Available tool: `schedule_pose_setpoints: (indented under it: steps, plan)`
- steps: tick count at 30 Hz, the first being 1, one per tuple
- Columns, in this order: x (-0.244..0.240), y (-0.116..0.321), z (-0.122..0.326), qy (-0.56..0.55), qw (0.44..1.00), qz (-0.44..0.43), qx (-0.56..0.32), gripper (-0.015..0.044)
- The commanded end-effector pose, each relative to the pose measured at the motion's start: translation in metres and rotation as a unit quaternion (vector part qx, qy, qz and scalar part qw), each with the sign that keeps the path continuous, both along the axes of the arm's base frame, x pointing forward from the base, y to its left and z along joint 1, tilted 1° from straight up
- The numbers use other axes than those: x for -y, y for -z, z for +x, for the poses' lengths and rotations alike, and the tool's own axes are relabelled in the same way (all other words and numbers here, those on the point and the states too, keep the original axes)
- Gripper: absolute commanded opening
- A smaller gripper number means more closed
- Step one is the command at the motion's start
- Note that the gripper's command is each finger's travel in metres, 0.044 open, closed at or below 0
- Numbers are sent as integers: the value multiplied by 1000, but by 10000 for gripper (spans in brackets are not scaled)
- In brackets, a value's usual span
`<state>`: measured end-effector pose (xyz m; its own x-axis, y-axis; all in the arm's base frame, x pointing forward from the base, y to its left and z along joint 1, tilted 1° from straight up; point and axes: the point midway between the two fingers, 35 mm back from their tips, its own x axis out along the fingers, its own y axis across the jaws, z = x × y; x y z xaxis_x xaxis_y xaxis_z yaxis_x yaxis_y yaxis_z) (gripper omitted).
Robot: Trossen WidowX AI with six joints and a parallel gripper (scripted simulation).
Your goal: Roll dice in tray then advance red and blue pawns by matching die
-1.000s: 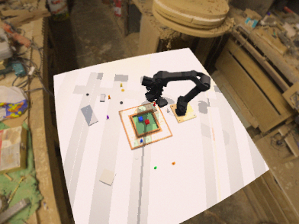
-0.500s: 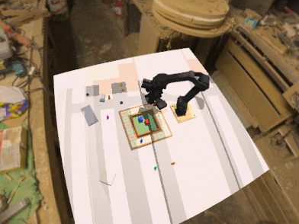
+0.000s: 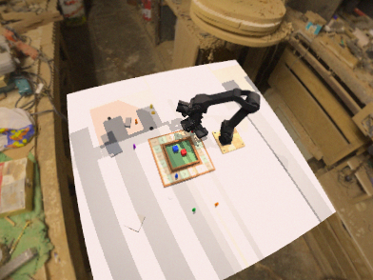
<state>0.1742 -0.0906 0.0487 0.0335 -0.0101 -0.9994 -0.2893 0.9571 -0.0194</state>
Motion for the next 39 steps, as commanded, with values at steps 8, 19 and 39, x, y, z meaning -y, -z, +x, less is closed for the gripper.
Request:
schedule_pose_setpoints:
  steps: [8, 19, 39]
  plan:
    - [0, 1, 0, -2, 1000, -2, -1, 0]
    - [5, -43, 6, -2, 1000, -2, 0, 0]
    - [1, -126, -2, -2, 1000, -2, -1, 0]
